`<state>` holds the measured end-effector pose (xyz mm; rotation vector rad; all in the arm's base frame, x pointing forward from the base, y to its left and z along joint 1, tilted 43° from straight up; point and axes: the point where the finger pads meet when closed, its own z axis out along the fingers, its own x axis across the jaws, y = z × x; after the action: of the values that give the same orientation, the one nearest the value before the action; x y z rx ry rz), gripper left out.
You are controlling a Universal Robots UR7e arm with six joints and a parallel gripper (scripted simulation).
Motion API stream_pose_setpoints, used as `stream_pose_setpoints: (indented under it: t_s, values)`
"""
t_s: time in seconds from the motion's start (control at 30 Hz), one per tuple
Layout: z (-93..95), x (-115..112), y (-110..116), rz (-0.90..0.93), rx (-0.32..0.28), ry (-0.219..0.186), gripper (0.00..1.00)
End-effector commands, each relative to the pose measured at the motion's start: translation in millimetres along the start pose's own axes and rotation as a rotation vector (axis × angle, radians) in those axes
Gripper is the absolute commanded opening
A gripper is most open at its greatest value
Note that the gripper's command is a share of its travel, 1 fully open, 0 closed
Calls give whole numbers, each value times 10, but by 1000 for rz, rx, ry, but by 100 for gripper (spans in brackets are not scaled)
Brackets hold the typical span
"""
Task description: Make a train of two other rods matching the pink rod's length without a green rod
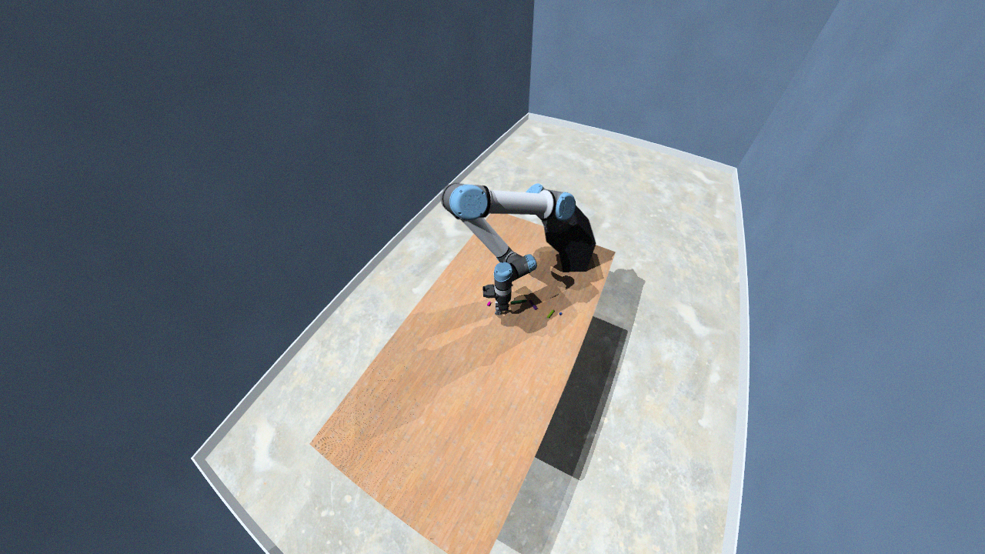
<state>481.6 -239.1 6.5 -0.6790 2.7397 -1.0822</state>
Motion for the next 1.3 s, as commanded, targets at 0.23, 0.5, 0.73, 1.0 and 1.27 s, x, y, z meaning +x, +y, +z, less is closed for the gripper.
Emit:
stream_pose_setpoints:
  t_s: [0.23,0.5,0.73,1.0,1.27]
  values:
    - [95,-2,-2,0,1,-1,54]
    - [116,-2,-2,0,1,-1,54]
    - [116,-2,-2,0,1,-1,54]
    - [116,-2,-2,0,1,-1,54]
    - [116,-2,-2,0,1,-1,54]
